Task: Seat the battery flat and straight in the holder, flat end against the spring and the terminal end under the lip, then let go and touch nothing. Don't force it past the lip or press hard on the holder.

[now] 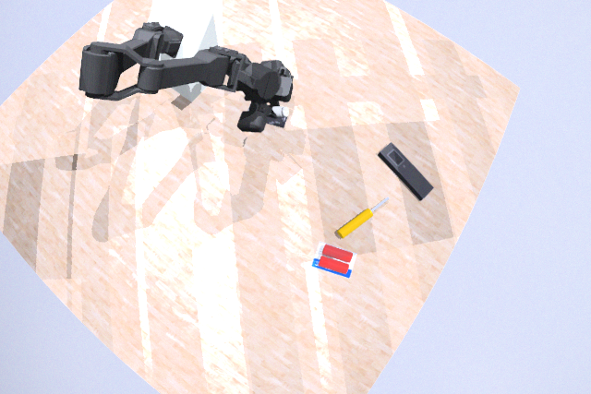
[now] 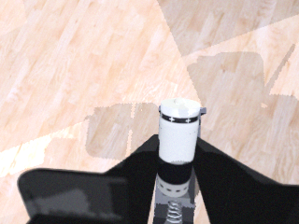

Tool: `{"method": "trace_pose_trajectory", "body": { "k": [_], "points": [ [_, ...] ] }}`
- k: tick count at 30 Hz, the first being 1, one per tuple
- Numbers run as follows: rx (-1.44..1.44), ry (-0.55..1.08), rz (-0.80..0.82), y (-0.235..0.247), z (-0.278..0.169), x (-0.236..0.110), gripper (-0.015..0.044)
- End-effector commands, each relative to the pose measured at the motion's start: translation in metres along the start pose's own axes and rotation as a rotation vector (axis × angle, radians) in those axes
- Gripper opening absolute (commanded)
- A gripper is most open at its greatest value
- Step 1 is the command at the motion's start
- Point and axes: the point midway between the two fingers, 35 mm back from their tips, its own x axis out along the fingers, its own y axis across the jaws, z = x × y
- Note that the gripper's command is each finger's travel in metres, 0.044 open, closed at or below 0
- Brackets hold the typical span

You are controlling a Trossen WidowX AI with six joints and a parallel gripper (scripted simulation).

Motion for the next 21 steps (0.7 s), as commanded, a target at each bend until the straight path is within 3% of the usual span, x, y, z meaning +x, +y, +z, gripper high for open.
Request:
{"method": "trace_pose_trajectory", "body": {
  "k": [1,21],
  "points": [
    [-0.003,-0.01,0.003,-0.001,-0.005,0.001,0.0081],
    [-0.009,-0.032,0.008,-0.004,-0.016,-0.001,0.0081]
  ]
}}
